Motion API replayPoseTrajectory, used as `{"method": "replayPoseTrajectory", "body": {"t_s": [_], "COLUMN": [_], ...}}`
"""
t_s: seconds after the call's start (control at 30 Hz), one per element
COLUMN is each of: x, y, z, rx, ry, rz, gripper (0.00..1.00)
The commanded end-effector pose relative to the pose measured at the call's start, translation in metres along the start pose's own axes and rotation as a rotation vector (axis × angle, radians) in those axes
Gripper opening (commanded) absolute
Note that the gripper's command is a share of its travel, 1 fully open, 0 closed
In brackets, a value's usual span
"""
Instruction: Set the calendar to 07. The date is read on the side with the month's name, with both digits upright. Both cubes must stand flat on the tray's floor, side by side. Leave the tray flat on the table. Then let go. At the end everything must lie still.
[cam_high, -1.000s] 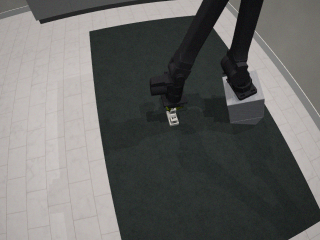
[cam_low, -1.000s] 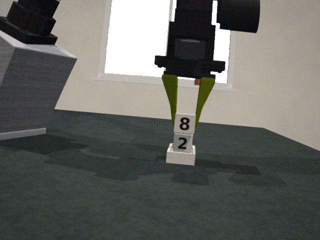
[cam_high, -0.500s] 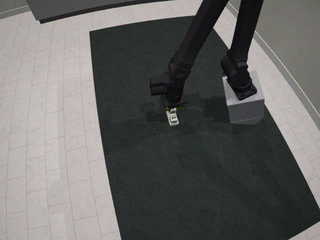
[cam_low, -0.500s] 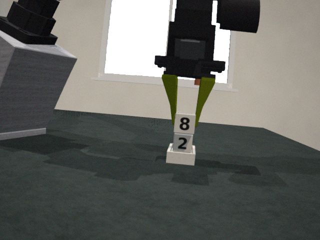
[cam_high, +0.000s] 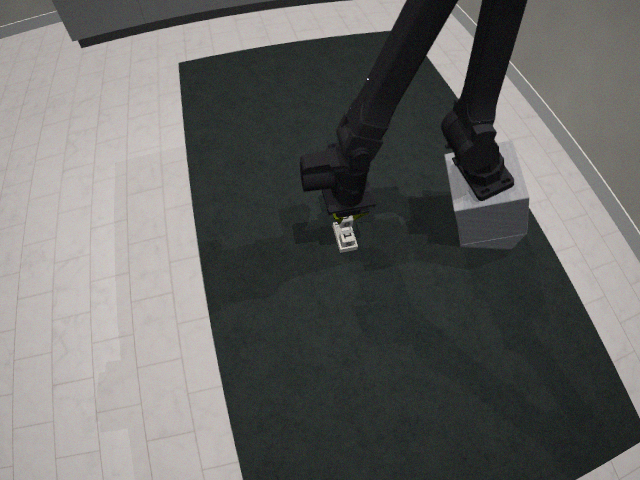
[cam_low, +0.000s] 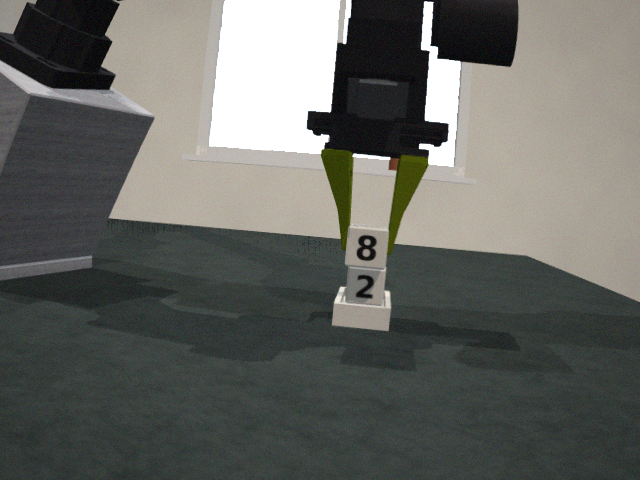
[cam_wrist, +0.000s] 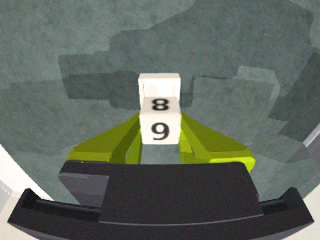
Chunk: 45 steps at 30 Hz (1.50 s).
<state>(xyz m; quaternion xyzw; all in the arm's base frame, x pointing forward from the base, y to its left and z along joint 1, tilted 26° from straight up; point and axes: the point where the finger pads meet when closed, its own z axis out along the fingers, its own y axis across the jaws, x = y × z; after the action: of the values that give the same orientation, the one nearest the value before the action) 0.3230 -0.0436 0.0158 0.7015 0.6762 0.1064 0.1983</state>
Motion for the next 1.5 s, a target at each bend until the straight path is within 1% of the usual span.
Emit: {"method": "replayPoseTrajectory", "body": {"t_s": [0.0, 1.47], "x": [-0.004, -0.0045], "y": [0.0087, 0.0132], "z": [-0.0044, -0.0045], "rx": [-0.03, -0.03], "ry": [-0.005, -0.005], "rz": [-0.001, 0.001], "gripper": [0.26, 0.26]}}
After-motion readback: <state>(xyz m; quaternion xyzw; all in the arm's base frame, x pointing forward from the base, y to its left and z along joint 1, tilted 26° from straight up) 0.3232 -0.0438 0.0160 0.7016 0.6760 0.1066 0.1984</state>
